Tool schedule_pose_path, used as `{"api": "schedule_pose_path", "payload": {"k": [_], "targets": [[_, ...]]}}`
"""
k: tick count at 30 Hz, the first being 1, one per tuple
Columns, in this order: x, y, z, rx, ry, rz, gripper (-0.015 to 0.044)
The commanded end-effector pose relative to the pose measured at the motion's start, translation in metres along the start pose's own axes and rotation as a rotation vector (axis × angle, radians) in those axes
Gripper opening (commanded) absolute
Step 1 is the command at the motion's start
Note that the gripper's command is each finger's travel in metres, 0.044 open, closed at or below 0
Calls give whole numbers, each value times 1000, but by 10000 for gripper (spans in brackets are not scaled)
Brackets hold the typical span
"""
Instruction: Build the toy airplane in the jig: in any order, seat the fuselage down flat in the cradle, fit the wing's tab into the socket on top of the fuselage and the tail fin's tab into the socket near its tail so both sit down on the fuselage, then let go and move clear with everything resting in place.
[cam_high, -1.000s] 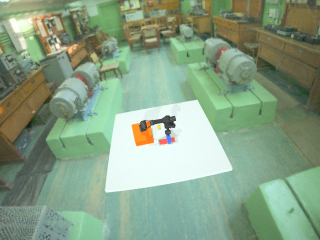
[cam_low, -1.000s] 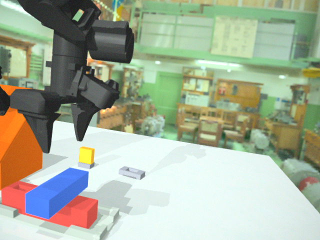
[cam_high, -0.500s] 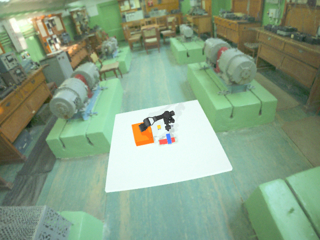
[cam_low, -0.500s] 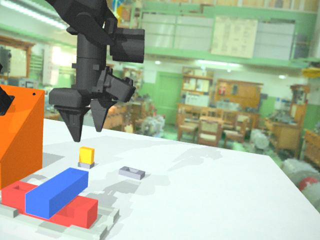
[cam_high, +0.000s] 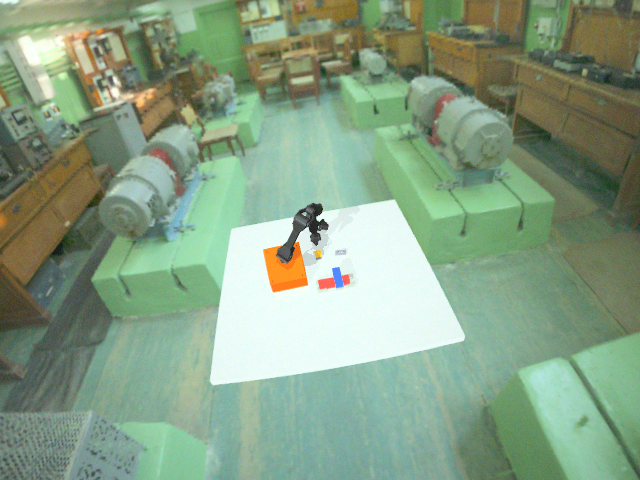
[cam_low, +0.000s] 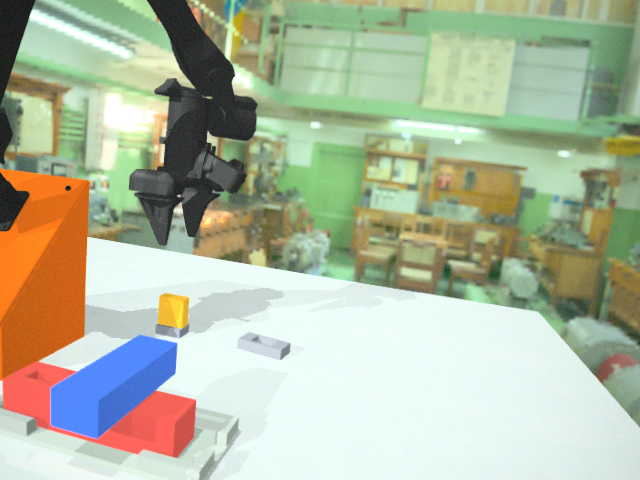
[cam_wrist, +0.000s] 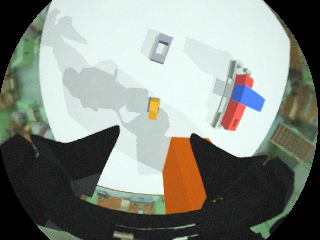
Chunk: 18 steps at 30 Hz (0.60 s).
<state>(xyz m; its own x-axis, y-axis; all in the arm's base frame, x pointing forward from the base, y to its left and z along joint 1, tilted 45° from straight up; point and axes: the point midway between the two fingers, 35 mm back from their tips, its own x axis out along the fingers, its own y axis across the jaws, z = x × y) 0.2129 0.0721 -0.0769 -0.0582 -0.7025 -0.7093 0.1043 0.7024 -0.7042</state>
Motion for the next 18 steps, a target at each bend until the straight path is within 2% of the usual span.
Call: {"api": "schedule_pose_path", "payload": {"k": [1,3,6,18], "targets": [[0,4,-3,30,0,5,440],[13,5,-2,30,0,5,440],[54,4,-2,30,0,3,440],[74,3,-2,30,-1,2,440]]}}
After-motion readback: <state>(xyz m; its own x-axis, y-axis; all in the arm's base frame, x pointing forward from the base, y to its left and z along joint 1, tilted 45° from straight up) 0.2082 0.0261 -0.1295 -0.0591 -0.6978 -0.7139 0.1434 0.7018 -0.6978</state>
